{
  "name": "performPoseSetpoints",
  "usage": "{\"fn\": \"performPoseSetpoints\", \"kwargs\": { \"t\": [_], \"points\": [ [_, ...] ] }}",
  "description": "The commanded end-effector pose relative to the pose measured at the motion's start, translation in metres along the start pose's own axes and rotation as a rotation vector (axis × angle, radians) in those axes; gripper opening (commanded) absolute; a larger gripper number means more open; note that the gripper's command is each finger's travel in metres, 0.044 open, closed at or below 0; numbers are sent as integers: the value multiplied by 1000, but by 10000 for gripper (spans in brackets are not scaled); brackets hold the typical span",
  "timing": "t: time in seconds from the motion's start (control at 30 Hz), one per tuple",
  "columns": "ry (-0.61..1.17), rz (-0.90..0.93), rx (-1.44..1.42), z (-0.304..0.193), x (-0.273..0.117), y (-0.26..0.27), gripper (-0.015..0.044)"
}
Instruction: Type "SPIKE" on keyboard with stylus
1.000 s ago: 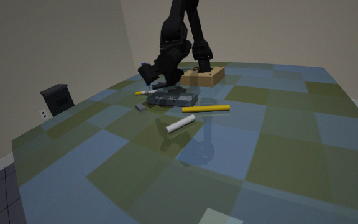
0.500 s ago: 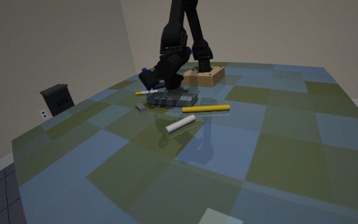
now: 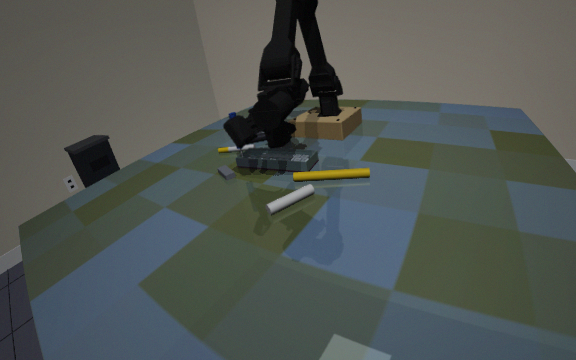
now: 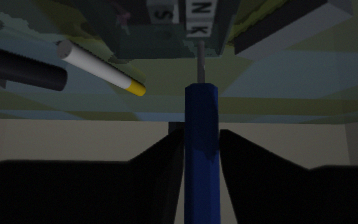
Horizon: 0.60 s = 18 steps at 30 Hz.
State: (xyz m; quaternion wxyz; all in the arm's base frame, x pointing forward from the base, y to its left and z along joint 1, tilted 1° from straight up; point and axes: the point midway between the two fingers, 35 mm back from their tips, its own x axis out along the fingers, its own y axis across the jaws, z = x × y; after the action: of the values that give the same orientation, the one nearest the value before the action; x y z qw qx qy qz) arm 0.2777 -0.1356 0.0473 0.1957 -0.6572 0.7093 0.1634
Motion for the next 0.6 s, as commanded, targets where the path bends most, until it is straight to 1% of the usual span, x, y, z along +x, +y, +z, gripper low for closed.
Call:
{"fn": "performPoseSetpoints", "kwargs": {
  "t": [0.0, 0.57],
  "points": [
    [3, 0, -6, 2, 2, 0, 81],
    [3, 1, -7, 9, 5, 0, 81]
  ]
}}
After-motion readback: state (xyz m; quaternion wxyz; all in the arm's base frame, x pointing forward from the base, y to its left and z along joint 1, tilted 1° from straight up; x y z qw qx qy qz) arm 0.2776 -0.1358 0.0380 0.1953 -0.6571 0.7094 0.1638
